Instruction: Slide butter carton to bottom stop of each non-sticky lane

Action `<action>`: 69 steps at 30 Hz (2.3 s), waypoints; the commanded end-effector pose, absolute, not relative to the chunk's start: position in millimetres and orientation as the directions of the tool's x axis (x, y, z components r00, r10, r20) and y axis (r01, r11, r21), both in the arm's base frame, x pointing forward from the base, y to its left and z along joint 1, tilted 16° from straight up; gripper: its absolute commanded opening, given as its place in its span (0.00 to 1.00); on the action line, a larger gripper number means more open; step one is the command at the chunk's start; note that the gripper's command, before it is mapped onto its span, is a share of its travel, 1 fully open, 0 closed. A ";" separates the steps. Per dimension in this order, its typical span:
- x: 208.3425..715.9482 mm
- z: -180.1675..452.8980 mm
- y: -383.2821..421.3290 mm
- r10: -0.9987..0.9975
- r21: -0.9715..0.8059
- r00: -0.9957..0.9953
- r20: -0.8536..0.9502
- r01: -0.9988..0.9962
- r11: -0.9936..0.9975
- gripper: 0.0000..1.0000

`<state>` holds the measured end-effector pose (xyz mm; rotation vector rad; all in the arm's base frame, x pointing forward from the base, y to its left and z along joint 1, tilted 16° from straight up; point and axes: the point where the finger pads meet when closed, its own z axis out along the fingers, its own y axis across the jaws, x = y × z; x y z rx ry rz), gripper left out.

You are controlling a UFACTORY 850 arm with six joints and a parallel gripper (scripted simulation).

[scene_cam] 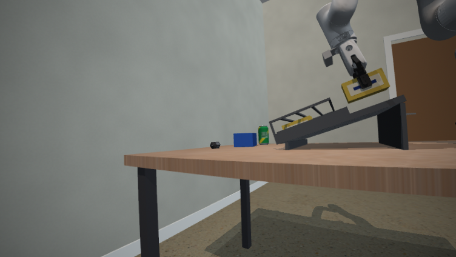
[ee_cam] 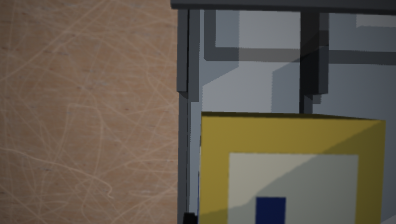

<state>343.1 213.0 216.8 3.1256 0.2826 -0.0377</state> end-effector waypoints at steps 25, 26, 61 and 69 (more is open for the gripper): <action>342.1 197.0 212.7 0.179 0.000 0.984 -0.022 0.179 -0.984 0.00; 342.1 197.0 212.7 0.179 0.000 0.984 -0.022 0.179 -0.984 0.00; 342.1 192.5 213.0 0.179 0.000 0.984 -0.022 0.179 -0.984 0.00; 342.1 192.5 213.0 0.179 0.000 0.984 -0.022 0.179 -0.984 0.00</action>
